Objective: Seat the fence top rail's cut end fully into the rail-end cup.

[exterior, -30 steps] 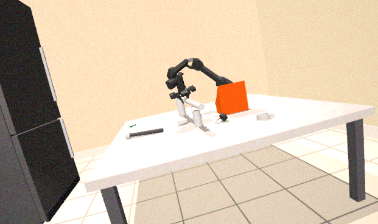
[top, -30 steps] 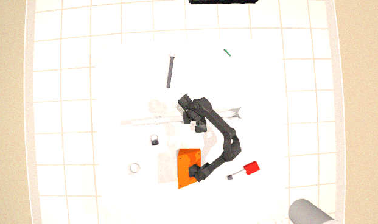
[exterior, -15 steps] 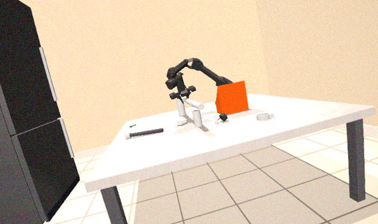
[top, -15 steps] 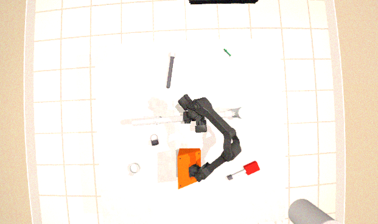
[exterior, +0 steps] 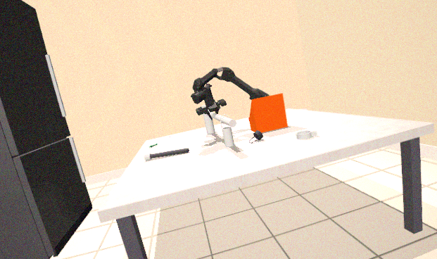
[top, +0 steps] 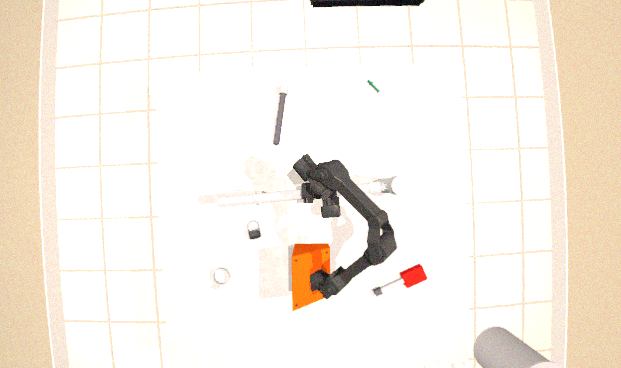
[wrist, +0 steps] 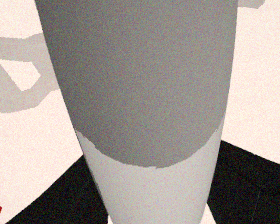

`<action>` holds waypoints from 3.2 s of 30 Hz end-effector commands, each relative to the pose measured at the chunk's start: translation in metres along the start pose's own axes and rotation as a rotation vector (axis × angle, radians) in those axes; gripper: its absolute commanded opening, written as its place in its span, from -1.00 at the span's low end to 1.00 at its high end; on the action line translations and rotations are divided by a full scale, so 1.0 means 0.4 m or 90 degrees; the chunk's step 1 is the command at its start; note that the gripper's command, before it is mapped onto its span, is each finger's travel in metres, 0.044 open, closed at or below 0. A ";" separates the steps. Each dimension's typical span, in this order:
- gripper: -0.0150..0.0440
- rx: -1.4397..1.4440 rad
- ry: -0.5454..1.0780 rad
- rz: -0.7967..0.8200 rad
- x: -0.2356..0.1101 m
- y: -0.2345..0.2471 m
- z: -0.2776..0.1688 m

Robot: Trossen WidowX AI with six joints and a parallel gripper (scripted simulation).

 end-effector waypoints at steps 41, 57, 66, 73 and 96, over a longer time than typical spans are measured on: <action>-0.49 0.002 0.004 -0.006 -0.006 -0.002 -0.049; -0.49 0.003 0.004 -0.006 -0.005 -0.002 -0.064; -0.49 0.003 0.004 -0.006 -0.004 -0.002 -0.072; -0.49 0.003 0.004 -0.006 -0.003 -0.002 -0.078; -0.05 -0.003 0.001 0.007 0.012 -0.002 -0.068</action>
Point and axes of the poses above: the point midway between the two fingers, 35 mm back from their tips, its own x axis out along the fingers, its own y axis across the jaws, z = x × y, the point moved 4 cm from there along -x, back along the fingers, and after that the axes turned 2 degrees about -x, right-handed, at the moved point
